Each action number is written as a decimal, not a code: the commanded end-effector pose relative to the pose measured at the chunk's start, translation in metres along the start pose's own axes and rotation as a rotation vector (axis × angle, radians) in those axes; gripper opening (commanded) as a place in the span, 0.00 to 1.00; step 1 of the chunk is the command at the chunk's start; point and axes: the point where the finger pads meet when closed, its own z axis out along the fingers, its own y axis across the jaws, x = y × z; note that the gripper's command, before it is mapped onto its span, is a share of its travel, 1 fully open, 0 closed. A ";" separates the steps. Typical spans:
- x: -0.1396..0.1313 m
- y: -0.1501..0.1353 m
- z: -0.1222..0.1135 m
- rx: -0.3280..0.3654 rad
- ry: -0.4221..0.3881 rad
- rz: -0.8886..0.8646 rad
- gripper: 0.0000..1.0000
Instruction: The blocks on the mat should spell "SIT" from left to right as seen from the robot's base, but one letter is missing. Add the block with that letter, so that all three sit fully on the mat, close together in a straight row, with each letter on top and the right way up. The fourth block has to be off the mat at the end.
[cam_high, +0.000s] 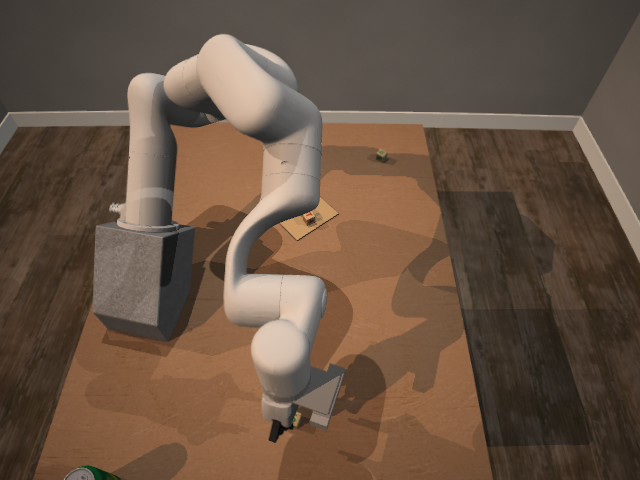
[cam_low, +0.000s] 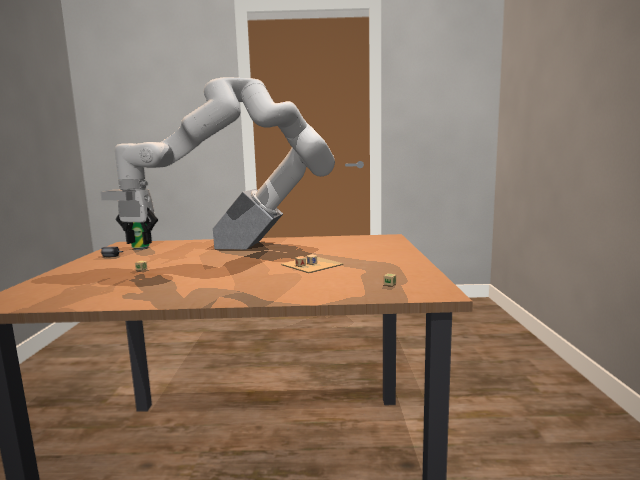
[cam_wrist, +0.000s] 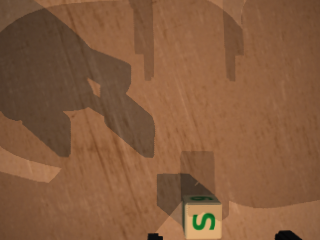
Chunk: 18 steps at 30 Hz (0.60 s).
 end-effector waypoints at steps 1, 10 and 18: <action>0.001 0.001 -0.002 -0.004 0.003 0.000 0.64; 0.001 0.001 0.003 -0.004 0.003 0.000 0.64; 0.001 0.001 0.010 -0.004 0.003 0.000 0.64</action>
